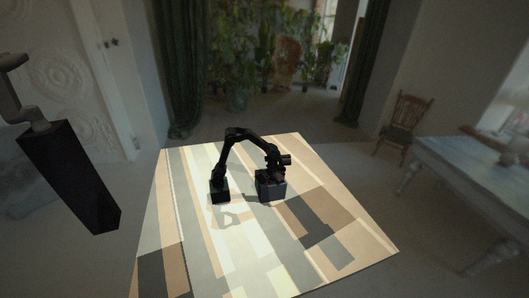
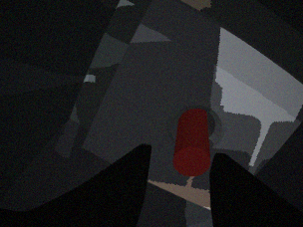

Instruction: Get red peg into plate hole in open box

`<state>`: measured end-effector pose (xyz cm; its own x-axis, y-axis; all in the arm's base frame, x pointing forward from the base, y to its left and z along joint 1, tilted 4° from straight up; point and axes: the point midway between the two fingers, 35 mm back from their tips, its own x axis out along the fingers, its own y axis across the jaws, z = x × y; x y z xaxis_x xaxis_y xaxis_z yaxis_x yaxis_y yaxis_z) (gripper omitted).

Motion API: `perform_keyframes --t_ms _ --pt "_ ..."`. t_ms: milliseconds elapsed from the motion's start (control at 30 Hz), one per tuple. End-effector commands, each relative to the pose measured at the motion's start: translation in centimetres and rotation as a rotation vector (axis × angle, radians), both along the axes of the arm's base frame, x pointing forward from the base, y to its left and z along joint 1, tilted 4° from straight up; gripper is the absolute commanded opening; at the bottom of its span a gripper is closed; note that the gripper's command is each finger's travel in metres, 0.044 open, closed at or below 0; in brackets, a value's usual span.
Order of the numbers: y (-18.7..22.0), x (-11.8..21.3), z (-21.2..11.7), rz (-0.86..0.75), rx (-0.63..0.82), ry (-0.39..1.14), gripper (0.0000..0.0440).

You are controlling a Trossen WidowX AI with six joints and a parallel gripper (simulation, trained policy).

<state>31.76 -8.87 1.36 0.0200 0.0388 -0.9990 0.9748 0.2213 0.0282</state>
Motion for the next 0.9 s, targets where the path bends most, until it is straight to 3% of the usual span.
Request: perform_keyframes --t_ms 0,500,867 --pt "-0.1 0.6 0.7 -0.001 0.048 -0.018 0.0119" --pt "-1.4 3.1 5.0 -0.016 0.185 -0.15 0.0156" --pt "-3.4 5.7 10.6 0.005 0.212 -0.323 0.0172"
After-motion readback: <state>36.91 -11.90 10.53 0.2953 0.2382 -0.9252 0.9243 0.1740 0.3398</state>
